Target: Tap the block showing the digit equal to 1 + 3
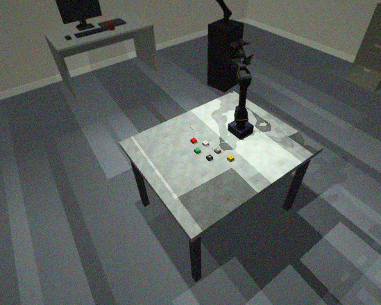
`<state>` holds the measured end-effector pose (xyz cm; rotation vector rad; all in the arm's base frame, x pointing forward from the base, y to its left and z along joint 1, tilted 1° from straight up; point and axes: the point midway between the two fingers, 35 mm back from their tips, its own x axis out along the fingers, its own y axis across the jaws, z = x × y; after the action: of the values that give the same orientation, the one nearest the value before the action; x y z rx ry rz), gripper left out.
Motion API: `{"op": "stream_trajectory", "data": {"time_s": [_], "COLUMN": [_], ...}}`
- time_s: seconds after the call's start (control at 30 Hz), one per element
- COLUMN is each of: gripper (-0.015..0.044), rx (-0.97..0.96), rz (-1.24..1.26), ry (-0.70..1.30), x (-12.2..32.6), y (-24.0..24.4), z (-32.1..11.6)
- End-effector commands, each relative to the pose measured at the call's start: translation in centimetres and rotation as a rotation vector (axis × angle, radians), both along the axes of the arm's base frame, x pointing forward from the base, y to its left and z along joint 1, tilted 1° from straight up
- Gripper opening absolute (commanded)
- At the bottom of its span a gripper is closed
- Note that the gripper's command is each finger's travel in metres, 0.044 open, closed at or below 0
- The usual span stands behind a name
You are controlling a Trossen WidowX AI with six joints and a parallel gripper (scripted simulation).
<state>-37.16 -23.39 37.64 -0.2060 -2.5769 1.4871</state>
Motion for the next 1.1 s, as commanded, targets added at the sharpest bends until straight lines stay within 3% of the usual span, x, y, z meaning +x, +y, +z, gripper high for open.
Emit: {"op": "stream_trajectory", "data": {"time_s": [0.0,0.13,0.53,0.8,1.07], "gripper": [0.04,0.04,0.04,0.04,0.04], "rx": [-0.002,-0.041,-0.107,-0.127,-0.087], "rz": [0.013,0.261,0.778,1.047,1.214], "ry": [-0.002,-0.065,-0.315,-0.581,-0.902], "x": [0.2,4.5,19.5,31.6,43.6], "y": [-0.4,-7.3,-18.4,-21.0,-19.0], "z": [-0.1,-2.0,-7.4,-11.9,-16.5]}}
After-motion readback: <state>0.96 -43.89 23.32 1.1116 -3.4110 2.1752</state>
